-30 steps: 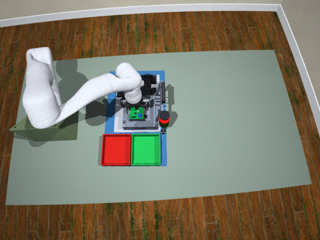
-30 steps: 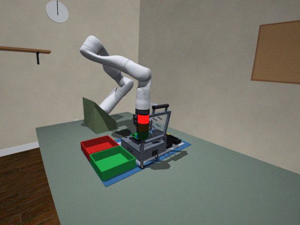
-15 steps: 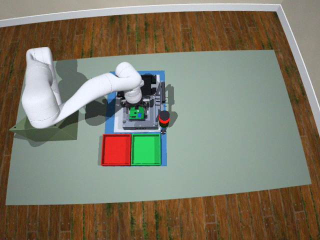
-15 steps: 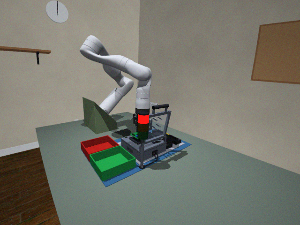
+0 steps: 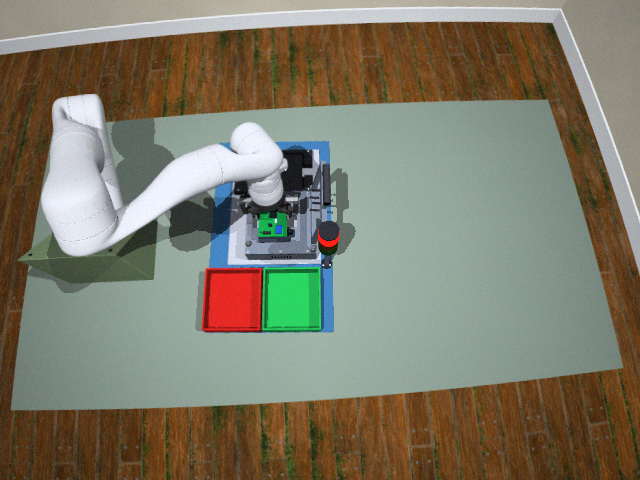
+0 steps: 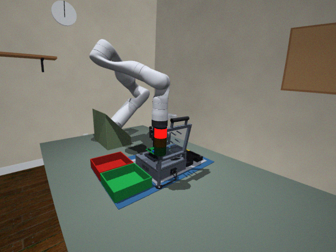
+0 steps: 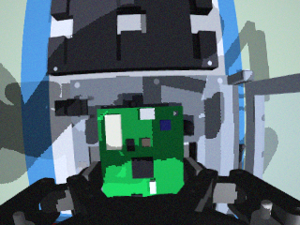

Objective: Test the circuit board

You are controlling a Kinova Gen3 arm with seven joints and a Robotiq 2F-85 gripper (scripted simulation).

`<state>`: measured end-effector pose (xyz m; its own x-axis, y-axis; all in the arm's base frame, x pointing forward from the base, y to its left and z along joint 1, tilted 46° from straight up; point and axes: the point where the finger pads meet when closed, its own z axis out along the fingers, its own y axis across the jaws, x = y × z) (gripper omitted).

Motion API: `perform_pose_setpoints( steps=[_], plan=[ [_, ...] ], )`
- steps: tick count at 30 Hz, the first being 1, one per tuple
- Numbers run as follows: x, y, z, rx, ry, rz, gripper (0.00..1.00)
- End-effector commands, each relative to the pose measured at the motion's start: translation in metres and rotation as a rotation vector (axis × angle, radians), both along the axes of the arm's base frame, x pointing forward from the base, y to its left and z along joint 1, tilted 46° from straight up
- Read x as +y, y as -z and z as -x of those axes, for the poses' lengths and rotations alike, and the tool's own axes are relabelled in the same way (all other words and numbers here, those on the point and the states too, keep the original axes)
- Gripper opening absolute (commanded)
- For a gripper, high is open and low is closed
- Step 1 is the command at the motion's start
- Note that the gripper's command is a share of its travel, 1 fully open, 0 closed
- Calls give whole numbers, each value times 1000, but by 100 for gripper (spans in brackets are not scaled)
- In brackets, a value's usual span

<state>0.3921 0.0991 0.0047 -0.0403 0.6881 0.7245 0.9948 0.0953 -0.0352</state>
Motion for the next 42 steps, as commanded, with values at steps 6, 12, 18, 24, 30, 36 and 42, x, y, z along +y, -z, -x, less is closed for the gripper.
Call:
perform_pose_setpoints(
  steps=[6, 12, 18, 24, 30, 36, 42],
  plan=[
    [-11, -9, -3, -3, 4, 2, 77],
    [-28, -26, -5, -3, 4, 2, 77],
    [-44, -42, -7, -3, 4, 2, 77],
    [-52, -49, -8, -3, 4, 2, 77],
    [-56, -53, -8, -3, 4, 2, 77],
    [-56, -53, -8, -3, 4, 2, 77],
    [-56, -53, -8, -3, 4, 2, 77]
  ],
)
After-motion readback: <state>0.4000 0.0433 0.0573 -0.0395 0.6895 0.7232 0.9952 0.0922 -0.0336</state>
